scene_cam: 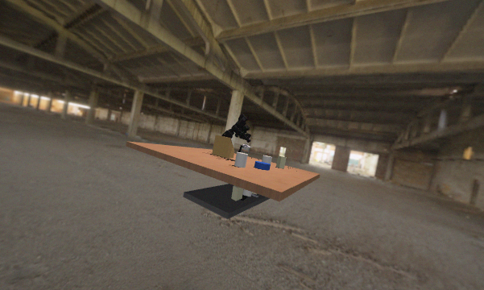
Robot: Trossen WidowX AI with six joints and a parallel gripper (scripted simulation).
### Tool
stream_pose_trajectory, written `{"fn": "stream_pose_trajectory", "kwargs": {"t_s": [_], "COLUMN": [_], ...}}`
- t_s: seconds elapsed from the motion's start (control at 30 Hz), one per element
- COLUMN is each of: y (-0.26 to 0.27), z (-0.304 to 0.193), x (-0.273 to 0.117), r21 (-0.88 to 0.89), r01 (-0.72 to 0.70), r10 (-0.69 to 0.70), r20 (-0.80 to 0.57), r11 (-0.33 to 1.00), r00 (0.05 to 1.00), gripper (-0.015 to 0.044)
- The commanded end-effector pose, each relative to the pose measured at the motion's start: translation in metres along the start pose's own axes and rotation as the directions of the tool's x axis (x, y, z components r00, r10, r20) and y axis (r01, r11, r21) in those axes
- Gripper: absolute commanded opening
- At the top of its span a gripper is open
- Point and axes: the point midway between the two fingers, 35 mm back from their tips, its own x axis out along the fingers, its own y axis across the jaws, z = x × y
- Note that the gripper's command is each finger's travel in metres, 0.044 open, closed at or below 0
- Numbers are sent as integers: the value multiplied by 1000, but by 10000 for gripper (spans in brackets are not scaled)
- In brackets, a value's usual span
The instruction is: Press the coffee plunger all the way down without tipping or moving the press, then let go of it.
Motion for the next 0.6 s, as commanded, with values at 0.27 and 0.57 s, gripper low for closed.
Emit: {"fn": "stream_pose_trajectory", "kwargs": {"t_s": [0.27,0.57], "y": [0,-2], "z": [-17,-16], "x": [7,7], "r21": [39,39], "r01": [-9,-9], "r10": [11,11], "r20": [-58,-58], "r11": [999,999], "r00": [998,998], "gripper": [128,128]}}
